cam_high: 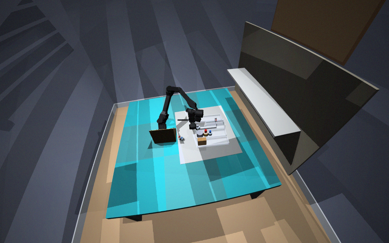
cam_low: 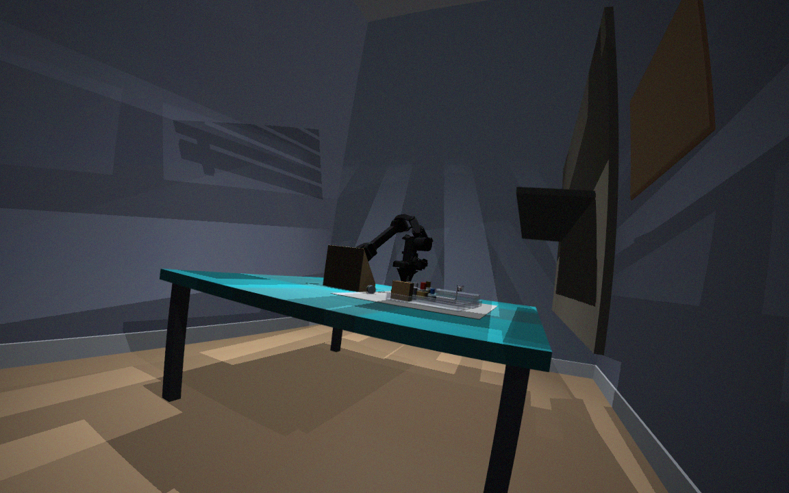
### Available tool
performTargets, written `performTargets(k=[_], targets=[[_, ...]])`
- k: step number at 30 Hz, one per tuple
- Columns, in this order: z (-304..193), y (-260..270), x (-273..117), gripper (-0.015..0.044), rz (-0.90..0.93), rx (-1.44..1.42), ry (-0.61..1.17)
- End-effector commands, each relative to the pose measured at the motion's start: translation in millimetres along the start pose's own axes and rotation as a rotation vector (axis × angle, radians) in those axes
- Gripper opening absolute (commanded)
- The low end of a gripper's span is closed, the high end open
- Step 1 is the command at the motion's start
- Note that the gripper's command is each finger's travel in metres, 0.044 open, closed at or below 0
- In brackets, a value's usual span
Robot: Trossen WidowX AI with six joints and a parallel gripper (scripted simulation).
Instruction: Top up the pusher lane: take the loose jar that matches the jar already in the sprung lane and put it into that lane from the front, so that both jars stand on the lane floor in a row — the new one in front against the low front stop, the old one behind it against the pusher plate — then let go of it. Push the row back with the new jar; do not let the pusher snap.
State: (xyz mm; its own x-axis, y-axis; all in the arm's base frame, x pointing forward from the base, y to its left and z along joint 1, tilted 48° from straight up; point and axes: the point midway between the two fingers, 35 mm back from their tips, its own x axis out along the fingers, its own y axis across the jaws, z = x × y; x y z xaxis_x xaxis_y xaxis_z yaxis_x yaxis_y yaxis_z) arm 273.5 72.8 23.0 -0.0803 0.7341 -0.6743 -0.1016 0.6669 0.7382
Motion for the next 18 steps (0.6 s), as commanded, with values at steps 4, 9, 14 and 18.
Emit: performTargets(k=[4, 9, 14, 18], targets=[[2.8, 0.2, 0.9, 0.0, 0.006, 0.005, -0.004], [5.2, 0.2, 1.0, 0.0, 0.006, 0.005, -0.004], [7.6, 0.2, 1.0, 0.0, 0.005, 0.005, -0.004], [9.5, 0.2, 1.0, 0.0, 0.005, 0.005, -0.004]])
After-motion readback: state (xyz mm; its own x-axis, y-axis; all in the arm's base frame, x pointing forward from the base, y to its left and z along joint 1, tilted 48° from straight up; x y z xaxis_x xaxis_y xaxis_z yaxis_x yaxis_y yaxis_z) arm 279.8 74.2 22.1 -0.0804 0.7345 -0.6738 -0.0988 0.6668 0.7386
